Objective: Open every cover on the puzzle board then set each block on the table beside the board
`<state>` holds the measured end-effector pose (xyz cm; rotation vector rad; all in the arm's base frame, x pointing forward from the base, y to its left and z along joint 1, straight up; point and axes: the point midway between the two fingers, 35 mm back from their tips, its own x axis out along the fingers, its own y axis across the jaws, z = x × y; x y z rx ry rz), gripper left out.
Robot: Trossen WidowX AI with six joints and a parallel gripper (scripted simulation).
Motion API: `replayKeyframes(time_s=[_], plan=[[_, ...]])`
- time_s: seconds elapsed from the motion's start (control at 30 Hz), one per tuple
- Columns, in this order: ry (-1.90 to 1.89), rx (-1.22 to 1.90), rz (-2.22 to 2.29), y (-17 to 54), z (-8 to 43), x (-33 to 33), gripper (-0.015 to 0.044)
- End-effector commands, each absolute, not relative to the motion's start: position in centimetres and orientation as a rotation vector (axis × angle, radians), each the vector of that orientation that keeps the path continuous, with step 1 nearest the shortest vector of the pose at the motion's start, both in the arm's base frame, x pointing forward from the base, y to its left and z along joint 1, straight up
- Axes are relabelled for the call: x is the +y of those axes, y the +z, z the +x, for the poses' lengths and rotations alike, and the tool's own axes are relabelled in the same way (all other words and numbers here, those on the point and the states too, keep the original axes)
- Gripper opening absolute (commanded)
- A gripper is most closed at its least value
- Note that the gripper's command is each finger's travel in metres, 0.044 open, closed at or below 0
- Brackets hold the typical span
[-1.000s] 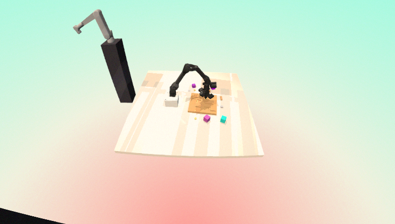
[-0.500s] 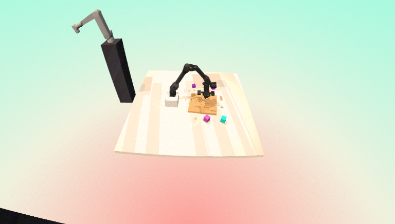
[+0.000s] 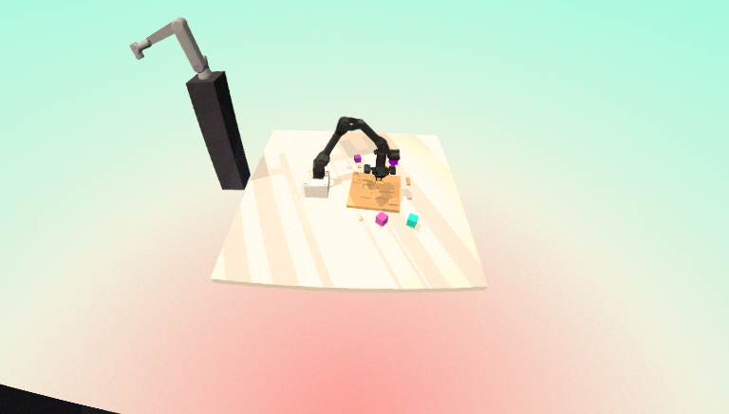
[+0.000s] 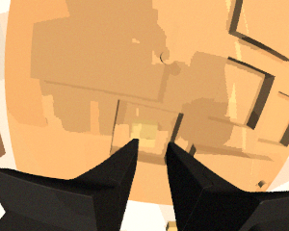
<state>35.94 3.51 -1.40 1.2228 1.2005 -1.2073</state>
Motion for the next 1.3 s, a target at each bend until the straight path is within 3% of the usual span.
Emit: replayKeyframes(time_s=[0.0, 1.27], plan=[[-1.210, 1.176, 1.254, 1.3, 36.4, 3.6, 0.0144], [-1.222, 1.167, 1.267, -0.5, 36.4, 3.6, 0.0144]])
